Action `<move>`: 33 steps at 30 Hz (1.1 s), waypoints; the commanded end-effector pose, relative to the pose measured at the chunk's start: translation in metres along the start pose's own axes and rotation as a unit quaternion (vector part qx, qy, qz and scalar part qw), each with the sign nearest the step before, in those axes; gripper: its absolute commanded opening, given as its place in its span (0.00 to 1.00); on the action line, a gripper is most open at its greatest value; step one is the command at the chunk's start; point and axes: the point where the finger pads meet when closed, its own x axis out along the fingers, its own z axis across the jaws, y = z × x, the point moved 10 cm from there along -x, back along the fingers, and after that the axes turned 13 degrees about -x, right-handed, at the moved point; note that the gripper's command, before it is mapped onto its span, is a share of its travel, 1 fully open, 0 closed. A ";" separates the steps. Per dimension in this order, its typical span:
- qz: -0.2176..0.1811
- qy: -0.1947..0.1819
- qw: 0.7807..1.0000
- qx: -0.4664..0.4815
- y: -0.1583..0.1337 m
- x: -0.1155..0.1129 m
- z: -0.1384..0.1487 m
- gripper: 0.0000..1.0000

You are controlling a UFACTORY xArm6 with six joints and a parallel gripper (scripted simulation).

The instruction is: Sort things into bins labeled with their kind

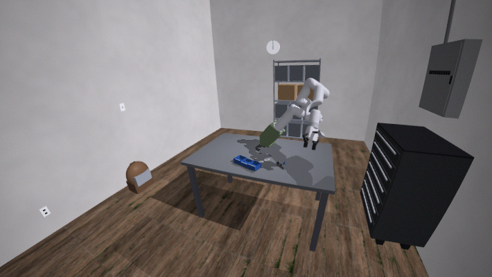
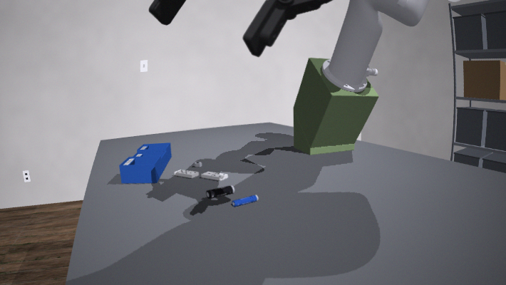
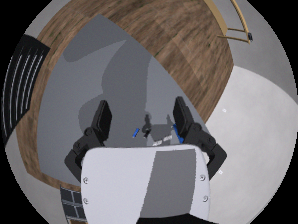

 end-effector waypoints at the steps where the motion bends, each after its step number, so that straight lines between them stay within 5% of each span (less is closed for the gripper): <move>1: 0.002 -0.001 1.000 0.000 0.001 -0.001 0.001 1.00; 17: 0.002 -0.001 1.000 0.000 0.001 -0.001 0.001 1.00; 18: 0.001 -0.001 1.000 0.000 0.000 0.006 -0.003 0.07; 30: -0.037 0.005 0.999 0.021 -0.026 0.020 0.017 0.07; 33: -0.072 0.014 0.996 0.046 -0.034 0.024 0.027 0.07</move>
